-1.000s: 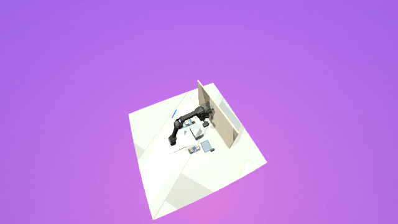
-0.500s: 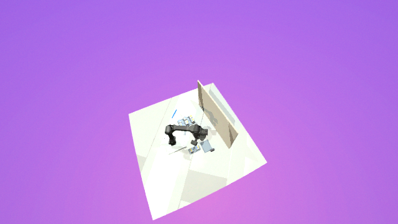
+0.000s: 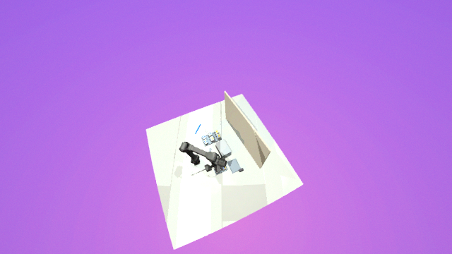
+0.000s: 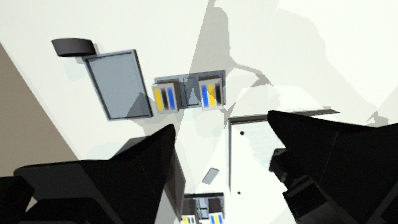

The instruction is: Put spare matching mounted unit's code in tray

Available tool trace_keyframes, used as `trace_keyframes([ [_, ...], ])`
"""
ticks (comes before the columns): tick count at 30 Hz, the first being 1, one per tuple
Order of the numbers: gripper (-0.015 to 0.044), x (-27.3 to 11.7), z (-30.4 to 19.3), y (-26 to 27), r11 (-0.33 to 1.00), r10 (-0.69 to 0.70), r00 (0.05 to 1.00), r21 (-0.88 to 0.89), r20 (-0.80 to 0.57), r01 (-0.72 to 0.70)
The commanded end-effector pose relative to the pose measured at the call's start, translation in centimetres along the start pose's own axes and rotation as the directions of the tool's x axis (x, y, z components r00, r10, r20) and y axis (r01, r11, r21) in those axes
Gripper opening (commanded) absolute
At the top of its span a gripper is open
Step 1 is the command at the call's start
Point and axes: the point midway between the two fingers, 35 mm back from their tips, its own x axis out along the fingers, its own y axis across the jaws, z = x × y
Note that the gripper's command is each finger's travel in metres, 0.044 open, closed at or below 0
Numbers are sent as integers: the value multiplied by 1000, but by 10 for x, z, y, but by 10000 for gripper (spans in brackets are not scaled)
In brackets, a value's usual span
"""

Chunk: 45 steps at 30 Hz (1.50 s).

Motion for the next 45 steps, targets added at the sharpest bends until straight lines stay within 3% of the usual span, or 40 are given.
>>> trace_keyframes([
  [1,335,19,3,-1,1000,-6,1000,14,-3,6],
  [3,300,35,6,0,1000,-6,1000,14,-3,6],
  [45,300,92,7,2,1000,-6,1000,14,-3,6],
])
